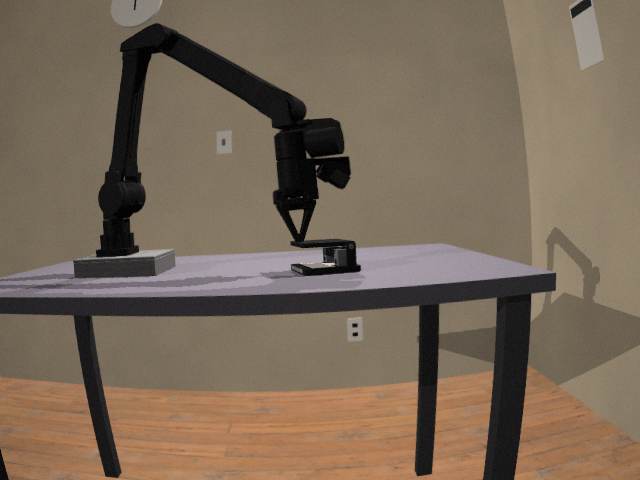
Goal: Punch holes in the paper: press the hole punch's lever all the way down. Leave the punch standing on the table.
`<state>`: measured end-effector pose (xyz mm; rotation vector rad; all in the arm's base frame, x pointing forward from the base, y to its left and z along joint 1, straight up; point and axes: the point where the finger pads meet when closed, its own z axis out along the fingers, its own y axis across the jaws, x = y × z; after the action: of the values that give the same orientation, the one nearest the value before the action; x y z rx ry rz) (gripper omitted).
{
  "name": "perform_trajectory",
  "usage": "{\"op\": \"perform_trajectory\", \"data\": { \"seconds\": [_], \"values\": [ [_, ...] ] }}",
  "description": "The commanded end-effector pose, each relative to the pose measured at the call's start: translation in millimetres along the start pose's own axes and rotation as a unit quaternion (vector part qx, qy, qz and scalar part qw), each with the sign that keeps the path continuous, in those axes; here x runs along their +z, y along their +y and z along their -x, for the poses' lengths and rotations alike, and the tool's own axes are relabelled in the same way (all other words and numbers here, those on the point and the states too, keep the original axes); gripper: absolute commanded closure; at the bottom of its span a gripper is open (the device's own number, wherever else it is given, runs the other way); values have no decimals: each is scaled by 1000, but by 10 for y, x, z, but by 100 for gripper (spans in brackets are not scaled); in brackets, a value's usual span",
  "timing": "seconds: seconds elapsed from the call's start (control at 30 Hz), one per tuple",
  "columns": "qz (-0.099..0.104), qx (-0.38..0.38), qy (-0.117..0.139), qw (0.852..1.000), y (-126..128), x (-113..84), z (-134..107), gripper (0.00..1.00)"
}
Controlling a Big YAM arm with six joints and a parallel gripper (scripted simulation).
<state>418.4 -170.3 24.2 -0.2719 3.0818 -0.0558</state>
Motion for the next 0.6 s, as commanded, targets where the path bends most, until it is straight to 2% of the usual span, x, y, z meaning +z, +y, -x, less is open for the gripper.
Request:
{"op": "perform_trajectory", "data": {
  "seconds": [0.0, 0.57],
  "values": [
    [22, -4, 28, 999, 87, 262, -117, 100],
    [14, -4, 17, 1000, -21, -133, 145, 100]
  ]
}}
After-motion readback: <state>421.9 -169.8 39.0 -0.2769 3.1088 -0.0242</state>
